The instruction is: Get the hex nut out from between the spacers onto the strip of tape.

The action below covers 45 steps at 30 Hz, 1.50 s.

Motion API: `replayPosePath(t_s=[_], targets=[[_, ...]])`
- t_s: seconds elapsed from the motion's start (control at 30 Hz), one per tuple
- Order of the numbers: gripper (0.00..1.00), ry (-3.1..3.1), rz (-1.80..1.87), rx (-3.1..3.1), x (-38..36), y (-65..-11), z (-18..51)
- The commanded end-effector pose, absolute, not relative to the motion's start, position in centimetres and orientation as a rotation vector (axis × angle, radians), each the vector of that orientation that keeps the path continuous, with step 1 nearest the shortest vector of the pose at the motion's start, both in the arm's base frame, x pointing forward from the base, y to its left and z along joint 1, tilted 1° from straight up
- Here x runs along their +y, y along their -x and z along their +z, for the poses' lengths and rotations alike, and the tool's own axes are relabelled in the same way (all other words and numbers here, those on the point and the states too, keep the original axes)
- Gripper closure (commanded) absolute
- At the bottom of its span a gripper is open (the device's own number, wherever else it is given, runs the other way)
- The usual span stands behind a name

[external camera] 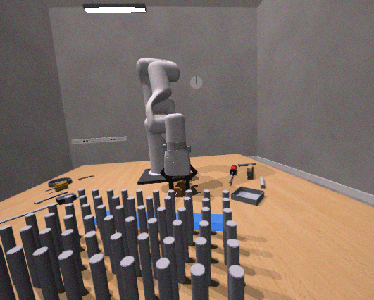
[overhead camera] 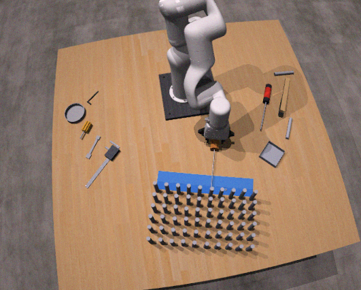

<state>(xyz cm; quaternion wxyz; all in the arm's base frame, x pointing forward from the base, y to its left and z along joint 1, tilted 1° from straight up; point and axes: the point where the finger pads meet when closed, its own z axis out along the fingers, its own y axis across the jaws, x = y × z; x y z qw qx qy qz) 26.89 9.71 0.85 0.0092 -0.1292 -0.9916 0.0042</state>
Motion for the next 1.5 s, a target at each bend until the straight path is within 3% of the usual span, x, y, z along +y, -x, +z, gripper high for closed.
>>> replayPosePath(t_s=[0.0,0.47,1.47], targets=[[0.35,0.404,0.011,-3.100,9.8,-27.0,0.9],[0.35,0.404,0.011,-3.100,9.8,-27.0,1.9],[0.35,0.404,0.011,-3.100,9.9,-27.1,10.5]])
